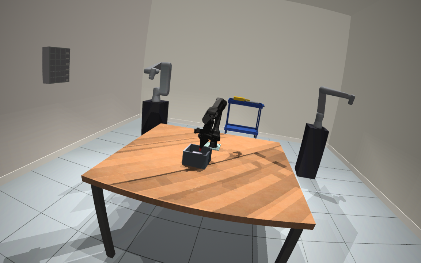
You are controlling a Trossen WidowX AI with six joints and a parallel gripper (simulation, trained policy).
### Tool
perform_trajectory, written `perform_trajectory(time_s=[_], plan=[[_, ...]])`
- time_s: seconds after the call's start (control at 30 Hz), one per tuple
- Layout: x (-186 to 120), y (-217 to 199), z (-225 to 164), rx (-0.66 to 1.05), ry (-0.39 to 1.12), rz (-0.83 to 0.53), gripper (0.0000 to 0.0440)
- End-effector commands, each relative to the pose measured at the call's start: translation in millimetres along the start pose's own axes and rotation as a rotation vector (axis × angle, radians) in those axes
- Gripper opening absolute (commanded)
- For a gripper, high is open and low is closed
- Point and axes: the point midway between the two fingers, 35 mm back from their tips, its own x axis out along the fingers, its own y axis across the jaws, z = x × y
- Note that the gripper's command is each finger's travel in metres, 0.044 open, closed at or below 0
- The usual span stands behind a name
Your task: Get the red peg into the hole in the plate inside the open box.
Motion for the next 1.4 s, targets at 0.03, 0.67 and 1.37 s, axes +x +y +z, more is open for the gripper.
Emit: perform_trajectory(time_s=[0.03, 0.67, 1.37], plan=[[8.9, 2.2, 3.9, 0.000, 0.014, -0.011, 0.0017], [38.1, 2.3, 17.6, -0.074, 0.047, -0.121, 0.0154], [43.8, 24.9, 56.8, -0.138, 0.076, -0.157, 0.0141]])
